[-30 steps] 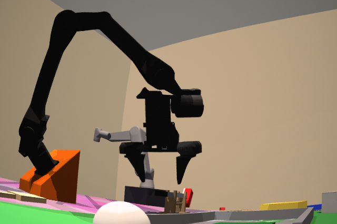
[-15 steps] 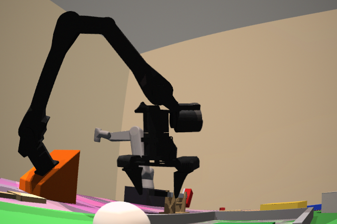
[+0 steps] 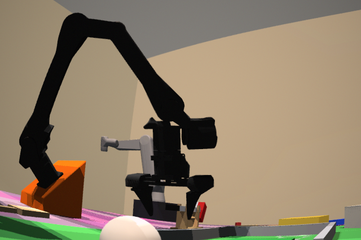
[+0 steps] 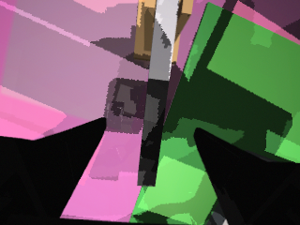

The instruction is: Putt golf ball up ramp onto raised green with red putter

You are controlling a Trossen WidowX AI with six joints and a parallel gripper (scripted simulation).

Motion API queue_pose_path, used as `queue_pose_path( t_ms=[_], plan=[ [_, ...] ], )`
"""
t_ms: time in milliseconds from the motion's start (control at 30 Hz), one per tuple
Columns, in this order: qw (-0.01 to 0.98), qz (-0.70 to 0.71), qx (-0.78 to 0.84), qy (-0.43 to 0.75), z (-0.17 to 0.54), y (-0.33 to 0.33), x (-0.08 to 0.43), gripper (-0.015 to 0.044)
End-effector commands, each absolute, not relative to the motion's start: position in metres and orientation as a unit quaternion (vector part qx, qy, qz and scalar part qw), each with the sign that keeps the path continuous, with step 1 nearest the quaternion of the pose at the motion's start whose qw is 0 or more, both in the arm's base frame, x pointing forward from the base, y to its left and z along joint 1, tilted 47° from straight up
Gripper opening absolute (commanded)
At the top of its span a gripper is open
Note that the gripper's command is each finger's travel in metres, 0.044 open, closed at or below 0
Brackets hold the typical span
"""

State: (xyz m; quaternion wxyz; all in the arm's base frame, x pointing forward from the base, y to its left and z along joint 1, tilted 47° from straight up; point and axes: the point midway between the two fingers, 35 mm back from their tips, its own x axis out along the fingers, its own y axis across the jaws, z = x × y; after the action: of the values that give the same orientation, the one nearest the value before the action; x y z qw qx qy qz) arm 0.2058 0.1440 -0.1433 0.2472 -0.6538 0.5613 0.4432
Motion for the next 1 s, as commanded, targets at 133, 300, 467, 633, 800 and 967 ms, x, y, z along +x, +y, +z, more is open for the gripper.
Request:
queue_pose_path(
  t_ms=[133,300,467,633,800,967],
  plan=[
    [0.246,0.443,-0.653,0.562,-0.146,0.140,0.206,0.0414],
    [0.246,0.443,-0.653,0.562,-0.146,0.140,0.206,0.0282],
    [0.246,0.443,-0.653,0.562,-0.146,0.140,0.206,0.0151],
    [0.246,0.443,-0.653,0.562,-0.146,0.140,0.206,0.0040],
    [0.246,0.443,-0.653,0.562,-0.146,0.140,0.206,0.0006],
    [0.246,0.443,-0.653,0.562,-0.140,0.148,0.206,0.0000]
  ],
)
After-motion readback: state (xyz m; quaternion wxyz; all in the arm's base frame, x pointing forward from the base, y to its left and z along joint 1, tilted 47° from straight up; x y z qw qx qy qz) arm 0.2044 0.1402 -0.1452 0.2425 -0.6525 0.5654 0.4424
